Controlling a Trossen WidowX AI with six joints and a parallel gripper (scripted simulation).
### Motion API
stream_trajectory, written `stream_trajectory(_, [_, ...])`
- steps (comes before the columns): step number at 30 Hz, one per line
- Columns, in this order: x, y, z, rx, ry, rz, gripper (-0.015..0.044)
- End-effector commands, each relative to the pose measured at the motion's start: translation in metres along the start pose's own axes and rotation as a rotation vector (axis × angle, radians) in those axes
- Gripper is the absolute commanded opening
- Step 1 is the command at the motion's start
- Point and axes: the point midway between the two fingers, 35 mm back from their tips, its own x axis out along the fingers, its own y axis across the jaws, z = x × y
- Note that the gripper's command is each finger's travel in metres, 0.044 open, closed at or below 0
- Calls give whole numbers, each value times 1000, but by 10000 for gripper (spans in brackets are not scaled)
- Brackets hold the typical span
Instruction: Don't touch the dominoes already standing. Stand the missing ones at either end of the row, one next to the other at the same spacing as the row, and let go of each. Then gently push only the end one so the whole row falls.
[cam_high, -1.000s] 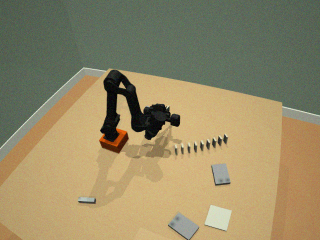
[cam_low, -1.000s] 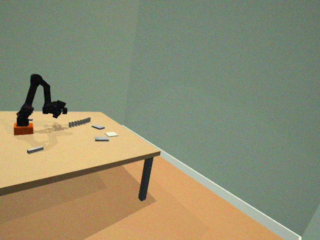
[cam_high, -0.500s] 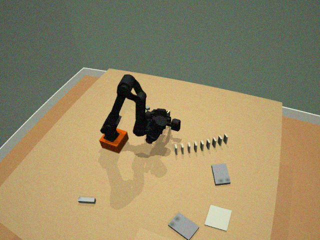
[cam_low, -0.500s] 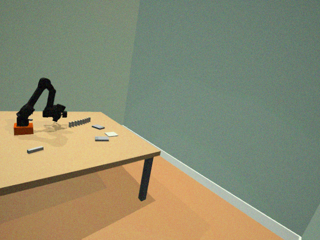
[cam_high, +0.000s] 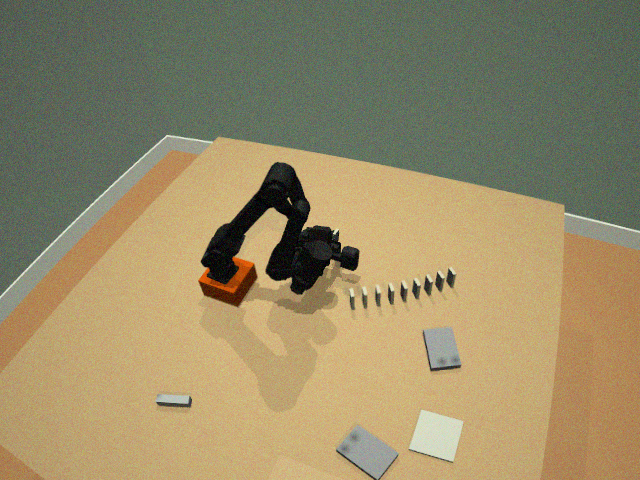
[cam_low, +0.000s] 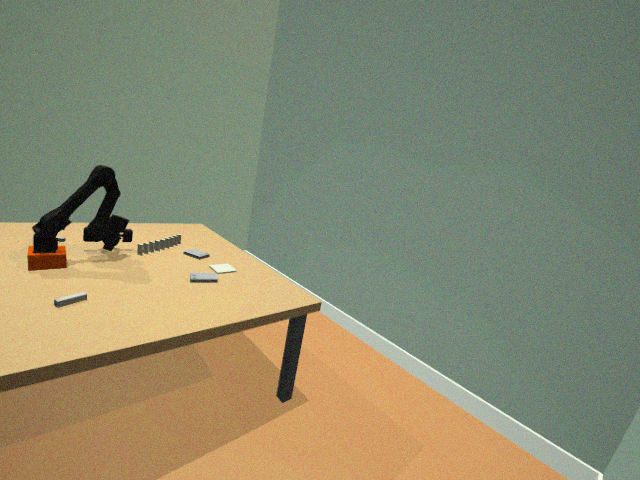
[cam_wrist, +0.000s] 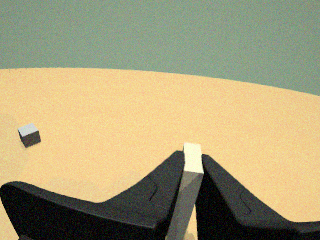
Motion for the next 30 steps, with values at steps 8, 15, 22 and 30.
stream_trajectory(8, [1, 3, -12, 20, 5, -3, 22])
stream_trajectory(15, [1, 3, -12, 20, 5, -3, 74])
stream_trajectory(22, [1, 3, -12, 20, 5, -3, 258])
stream_trajectory(30, [1, 3, -7, 19, 5, -3, 440])
